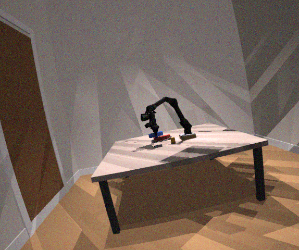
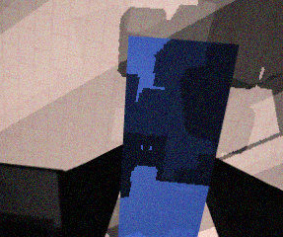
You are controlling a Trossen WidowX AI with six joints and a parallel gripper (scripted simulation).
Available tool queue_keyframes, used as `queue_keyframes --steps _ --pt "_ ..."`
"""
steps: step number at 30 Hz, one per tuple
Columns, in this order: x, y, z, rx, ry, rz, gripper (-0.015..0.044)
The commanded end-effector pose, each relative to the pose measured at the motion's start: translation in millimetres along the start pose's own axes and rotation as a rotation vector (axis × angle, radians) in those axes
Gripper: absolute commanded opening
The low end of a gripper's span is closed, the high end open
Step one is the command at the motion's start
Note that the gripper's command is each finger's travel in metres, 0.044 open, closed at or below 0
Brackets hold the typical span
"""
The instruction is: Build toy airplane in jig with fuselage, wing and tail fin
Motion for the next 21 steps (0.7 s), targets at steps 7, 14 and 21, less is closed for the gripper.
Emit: queue_keyframes --steps 7,14,21 --pt "4.9 -1.5 -36.4 -0.004 -0.012 0.006 0.0000" --pt "4.0 -7.2 -36.3 -0.003 -0.014 -0.019 0.0000" --pt "0.9 -28.6 -33.6 0.002 -0.020 -0.119 0.0000"
Point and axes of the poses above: the point midway between the two fingers, 35 mm back from their tips, its own z axis out along the fingers, its own y axis across the jaws, x = y × z, the point moved 8 cm from there along -z, back along the fingers, and after that the axes turned 2 degrees about z, right-handed, at the moved point
